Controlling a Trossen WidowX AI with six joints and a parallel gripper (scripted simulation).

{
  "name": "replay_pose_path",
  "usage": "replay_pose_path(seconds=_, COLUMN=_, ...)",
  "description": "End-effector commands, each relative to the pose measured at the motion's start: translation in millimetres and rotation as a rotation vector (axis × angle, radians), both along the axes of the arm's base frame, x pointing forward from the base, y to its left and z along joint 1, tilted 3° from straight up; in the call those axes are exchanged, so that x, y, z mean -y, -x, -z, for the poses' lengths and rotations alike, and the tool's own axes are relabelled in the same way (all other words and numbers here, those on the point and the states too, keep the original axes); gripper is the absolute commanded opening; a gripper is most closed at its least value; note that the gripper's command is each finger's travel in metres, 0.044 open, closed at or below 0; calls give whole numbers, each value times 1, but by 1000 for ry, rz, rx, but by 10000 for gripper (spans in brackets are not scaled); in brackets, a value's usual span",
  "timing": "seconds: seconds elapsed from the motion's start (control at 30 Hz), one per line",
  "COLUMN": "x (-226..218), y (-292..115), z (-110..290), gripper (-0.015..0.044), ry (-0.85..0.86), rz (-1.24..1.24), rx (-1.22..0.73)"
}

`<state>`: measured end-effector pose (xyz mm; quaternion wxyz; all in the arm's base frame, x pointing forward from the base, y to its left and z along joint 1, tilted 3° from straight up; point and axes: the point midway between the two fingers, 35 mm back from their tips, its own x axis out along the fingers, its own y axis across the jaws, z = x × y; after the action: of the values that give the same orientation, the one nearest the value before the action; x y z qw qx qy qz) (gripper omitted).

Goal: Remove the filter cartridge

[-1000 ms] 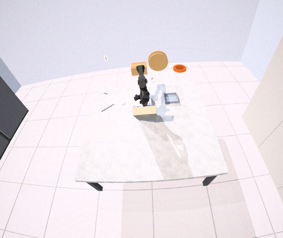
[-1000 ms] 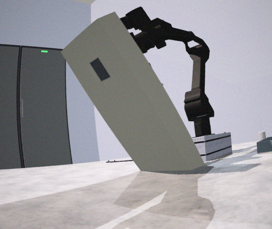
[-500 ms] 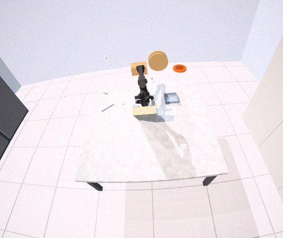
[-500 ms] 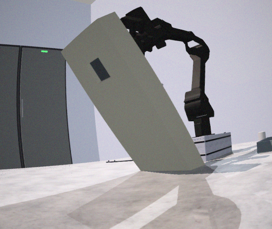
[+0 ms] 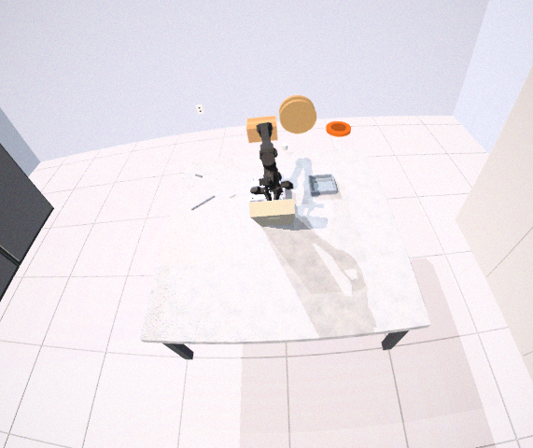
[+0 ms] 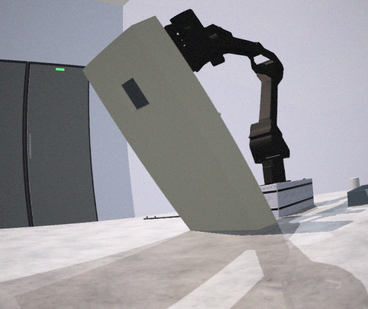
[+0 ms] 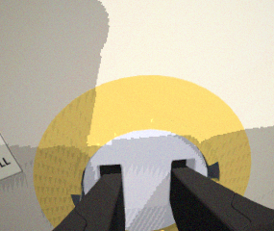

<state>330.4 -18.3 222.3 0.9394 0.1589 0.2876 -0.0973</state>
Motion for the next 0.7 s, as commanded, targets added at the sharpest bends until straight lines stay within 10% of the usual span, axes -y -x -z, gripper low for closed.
replay_pose_path(seconds=0.0, x=0, y=-6, z=3, gripper=0, ry=114, rz=-79, rx=-13)
replay_pose_path(seconds=0.67, x=0, y=-7, z=4, gripper=0, ry=168, rz=-117, rx=-19)
